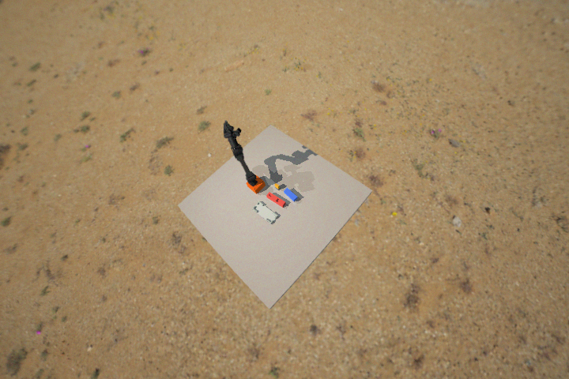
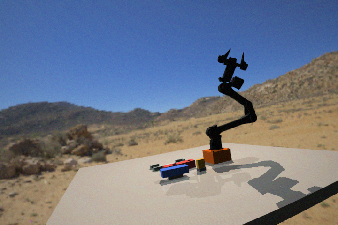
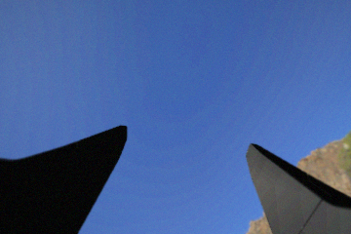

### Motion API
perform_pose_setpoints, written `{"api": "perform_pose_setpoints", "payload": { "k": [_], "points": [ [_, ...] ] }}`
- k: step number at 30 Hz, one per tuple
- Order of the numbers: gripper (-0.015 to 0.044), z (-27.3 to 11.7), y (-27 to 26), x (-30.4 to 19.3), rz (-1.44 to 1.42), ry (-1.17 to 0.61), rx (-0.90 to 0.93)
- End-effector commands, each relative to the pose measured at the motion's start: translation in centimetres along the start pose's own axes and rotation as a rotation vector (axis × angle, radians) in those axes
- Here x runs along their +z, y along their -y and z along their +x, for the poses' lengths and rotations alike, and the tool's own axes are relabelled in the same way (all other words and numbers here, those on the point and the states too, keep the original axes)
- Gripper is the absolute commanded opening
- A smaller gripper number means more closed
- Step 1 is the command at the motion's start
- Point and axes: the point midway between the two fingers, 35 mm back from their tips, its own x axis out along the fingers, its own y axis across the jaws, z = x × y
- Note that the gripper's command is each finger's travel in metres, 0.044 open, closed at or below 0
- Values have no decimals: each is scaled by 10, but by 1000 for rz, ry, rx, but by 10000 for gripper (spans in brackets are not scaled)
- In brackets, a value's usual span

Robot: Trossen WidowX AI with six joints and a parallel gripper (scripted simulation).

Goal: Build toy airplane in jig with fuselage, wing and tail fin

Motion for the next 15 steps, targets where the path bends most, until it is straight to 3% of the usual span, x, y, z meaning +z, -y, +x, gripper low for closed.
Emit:
{"api": "perform_pose_setpoints", "payload": {
  "k": [1, 7, 15],
  "points": [
    [426, 0, 0, 0, 0, 0, 0],
    [440, -8, -76, 17, 152, 39, 238],
    [440, -54, -183, 49, 325, 56, 571]
  ]
}}
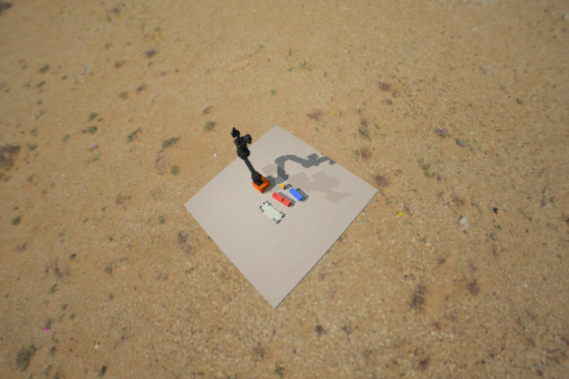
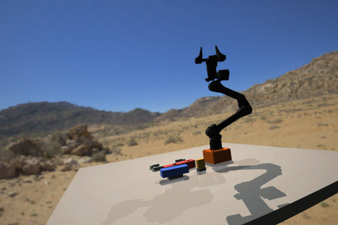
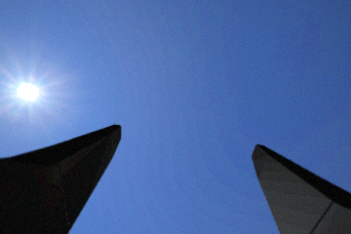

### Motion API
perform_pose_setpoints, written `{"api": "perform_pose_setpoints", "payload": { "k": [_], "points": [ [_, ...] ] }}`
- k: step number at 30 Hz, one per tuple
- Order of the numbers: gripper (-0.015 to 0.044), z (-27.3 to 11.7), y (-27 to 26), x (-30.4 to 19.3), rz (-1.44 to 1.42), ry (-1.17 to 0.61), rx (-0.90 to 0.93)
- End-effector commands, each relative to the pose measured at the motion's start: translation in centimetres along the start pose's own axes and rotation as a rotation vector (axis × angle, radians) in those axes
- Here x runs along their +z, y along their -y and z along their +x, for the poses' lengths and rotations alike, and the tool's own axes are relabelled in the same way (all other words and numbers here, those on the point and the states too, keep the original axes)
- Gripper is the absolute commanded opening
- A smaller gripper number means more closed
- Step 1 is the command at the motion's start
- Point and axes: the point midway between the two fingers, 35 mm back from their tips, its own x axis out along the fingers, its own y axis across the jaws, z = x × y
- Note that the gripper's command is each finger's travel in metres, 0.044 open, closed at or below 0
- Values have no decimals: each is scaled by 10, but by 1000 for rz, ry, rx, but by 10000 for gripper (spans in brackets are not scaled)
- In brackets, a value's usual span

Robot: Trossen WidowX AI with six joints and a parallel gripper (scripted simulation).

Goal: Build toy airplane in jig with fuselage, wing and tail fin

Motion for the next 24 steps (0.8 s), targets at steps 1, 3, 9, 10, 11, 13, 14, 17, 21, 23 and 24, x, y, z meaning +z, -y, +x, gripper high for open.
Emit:
{"api": "perform_pose_setpoints", "payload": {
  "k": [1, 3, 9, 10, 11, 13, 14, 17, 21, 23, 24],
  "points": [
    [440, -1, -46, 2, 69, -2, 121],
    [440, -2, -62, 3, 103, -2, 172],
    [440, -13, -123, 9, 155, -11, 346],
    [440, -16, -136, 10, 159, -14, 383],
    [440, -19, -147, 12, 174, -16, 416],
    [440, -24, -162, 15, 209, -19, 471],
    [440, -26, -170, 16, 227, -21, 498],
    [440, -35, -194, 21, 286, -31, 588],
    [440, -66, -252, 37, 433, -73, 822],
    [440, -86, -278, 45, 502, -104, 942],
    [440, -97, -290, 50, 534, -122, 1001]
  ]
}}
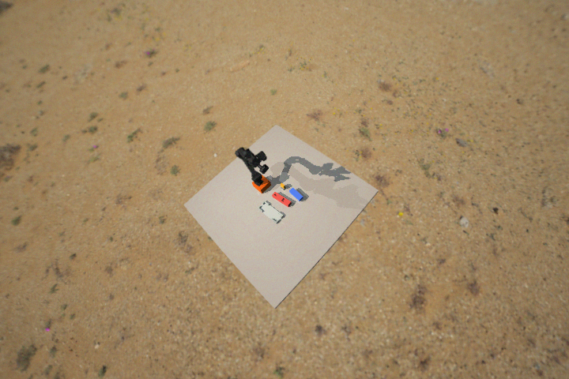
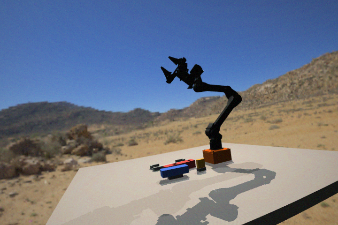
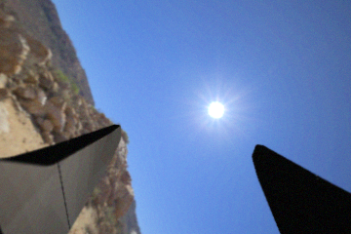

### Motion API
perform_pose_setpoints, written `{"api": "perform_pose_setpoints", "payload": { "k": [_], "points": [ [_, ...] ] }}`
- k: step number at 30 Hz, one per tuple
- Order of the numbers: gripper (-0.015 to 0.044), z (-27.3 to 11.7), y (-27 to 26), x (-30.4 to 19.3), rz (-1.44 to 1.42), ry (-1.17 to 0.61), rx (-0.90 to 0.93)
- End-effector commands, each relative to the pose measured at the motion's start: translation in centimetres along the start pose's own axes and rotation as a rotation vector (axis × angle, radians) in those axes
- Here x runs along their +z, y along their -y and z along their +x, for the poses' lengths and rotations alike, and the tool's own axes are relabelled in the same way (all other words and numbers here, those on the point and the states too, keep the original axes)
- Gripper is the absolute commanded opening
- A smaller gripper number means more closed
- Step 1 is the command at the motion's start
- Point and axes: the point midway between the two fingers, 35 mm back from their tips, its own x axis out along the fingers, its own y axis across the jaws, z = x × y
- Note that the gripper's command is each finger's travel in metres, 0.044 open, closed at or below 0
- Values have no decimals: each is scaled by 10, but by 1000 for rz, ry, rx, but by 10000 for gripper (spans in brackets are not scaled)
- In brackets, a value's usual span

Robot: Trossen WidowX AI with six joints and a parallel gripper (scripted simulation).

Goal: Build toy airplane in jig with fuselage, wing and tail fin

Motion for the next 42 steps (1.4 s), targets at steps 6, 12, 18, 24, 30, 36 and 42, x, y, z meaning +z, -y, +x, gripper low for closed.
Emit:
{"api": "perform_pose_setpoints", "payload": {
  "k": [6, 12, 18, 24, 30, 36, 42],
  "points": [
    [440, 4, -146, -22, 326, -178, 509],
    [440, -31, -237, -31, 515, -388, 846],
    [440, -95, -312, -34, 657, -702, 1179],
    [440, -177, -354, -33, 697, -1113, 1461],
    [440, -260, -357, -31, 581, -1617, 1649],
    [440, -268, -355, -30, 557, -1674, 1661],
    [440, -301, -392, -39, 557, -1674, 1661]
  ]
}}
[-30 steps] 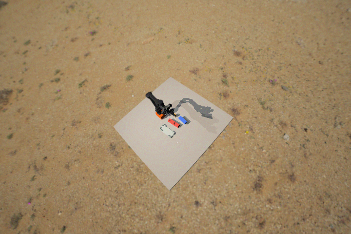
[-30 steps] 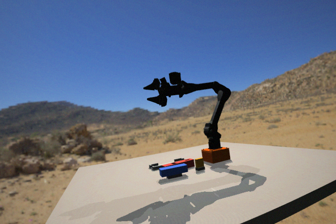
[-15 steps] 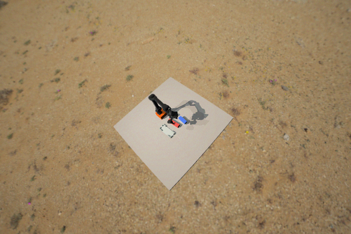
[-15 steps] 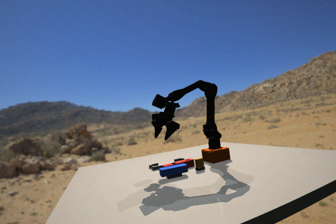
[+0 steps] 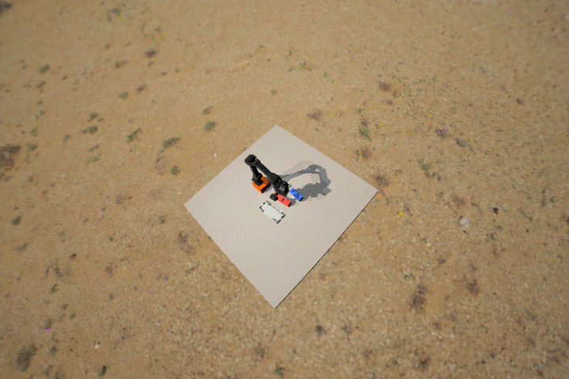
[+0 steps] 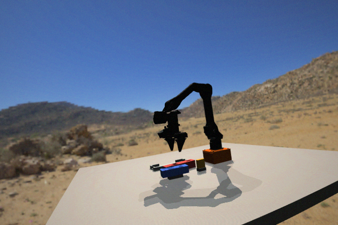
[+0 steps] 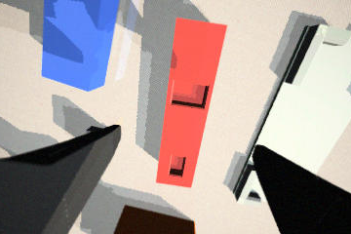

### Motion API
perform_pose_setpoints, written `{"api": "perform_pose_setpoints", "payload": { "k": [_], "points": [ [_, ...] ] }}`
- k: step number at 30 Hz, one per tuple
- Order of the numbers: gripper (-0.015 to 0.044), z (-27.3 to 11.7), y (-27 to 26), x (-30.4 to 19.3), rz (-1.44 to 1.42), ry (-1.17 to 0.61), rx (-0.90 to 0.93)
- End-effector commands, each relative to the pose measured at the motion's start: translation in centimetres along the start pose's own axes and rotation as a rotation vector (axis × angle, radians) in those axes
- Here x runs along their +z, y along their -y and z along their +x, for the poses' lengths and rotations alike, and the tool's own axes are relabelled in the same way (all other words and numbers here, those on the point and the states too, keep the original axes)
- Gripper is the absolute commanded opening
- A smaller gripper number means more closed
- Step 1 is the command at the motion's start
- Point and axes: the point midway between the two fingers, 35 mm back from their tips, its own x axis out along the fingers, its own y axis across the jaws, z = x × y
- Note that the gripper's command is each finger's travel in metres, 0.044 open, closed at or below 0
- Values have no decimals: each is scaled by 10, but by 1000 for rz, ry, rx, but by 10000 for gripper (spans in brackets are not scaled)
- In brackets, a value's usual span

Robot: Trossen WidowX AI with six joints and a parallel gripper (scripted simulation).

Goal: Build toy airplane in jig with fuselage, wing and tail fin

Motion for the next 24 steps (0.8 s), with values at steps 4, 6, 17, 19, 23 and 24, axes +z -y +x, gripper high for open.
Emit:
{"api": "perform_pose_setpoints", "payload": {
  "k": [4, 6, 17, 19, 23, 24],
  "points": [
    [440, 34, 0, -9, 7, -37, -3],
    [440, 39, 0, -9, 7, -37, -3],
    [440, 58, 0, -9, 7, -37, -3],
    [440, 61, 0, -9, 7, -37, -3],
    [440, 67, 0, -9, 7, -37, -3],
    [440, 69, 0, -9, 7, -37, -3]
  ]
}}
